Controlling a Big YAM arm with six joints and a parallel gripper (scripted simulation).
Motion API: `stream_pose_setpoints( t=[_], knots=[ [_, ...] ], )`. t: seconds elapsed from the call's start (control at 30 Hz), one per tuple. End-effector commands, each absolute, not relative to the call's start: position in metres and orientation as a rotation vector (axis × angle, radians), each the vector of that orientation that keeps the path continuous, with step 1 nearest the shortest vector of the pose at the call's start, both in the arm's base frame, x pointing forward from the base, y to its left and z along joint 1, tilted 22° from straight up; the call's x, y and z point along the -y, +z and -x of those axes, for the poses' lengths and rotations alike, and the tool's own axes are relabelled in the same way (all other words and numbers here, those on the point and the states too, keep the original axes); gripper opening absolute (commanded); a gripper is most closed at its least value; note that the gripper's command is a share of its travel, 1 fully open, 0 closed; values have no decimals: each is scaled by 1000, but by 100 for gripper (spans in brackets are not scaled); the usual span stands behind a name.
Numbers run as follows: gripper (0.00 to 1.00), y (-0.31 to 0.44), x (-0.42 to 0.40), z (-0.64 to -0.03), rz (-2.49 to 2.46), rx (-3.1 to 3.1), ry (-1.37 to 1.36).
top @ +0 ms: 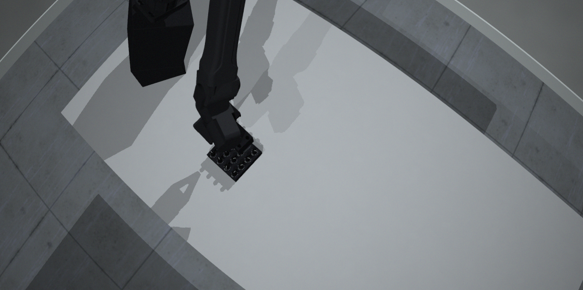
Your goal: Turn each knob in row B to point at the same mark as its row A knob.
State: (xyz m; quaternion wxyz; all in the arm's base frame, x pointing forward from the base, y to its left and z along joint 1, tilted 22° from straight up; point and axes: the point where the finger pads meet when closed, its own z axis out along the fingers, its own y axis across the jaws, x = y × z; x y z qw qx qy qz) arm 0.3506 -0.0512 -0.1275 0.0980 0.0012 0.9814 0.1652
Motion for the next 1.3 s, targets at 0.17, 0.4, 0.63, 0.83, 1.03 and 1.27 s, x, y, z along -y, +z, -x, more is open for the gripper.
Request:
stream_pose_setpoints(
  t=[0.17,0.4,0.63,0.83,1.03,1.27],
  knots=[
    [18,-124,55,-355,-27,-2897,486],
    [18,-124,55,-355,-27,-2897,486],
    [18,-124,55,-355,-27,-2897,487],
    [18,-128,54,-354,-25,-2900,488],
    [18,-131,49,-359,-4,-2893,484],
    [18,-136,48,-365,-2,-2887,479]
  ],
)
